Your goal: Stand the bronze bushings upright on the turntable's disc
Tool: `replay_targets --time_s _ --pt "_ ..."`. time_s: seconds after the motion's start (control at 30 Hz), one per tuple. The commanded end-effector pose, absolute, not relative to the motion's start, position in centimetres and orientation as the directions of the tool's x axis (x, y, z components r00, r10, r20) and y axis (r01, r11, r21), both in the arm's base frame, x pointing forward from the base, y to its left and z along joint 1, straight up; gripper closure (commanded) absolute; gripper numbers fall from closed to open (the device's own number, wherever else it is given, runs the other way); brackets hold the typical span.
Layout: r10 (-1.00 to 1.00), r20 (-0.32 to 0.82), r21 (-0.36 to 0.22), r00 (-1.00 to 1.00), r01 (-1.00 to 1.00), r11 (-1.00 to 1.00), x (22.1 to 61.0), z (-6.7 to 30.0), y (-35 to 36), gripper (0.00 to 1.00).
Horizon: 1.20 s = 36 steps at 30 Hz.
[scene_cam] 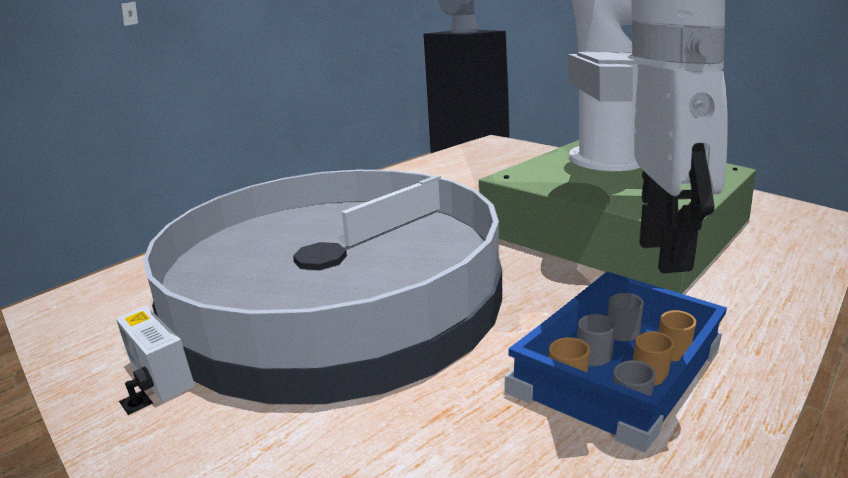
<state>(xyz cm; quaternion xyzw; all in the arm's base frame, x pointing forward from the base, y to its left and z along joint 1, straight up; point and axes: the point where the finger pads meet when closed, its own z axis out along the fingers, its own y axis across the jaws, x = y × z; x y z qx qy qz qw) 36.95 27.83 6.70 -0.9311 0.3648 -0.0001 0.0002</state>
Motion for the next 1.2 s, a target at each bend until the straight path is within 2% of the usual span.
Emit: replay_targets --time_s 0.0,0.37,0.73,1.17 --pt "-0.679 0.001 -0.004 0.734 -0.679 -0.734 37.1 6.8 27.9 0.52" --pt "-0.679 0.001 -0.004 0.734 -0.679 -0.734 37.1 4.3 27.9 0.52" --pt "-0.679 0.001 -0.004 0.734 -0.679 -0.734 37.1 -0.2 28.0 0.52" --pt "-0.679 0.001 -0.004 0.734 -0.679 -0.734 37.1 -0.6 28.0 0.52"
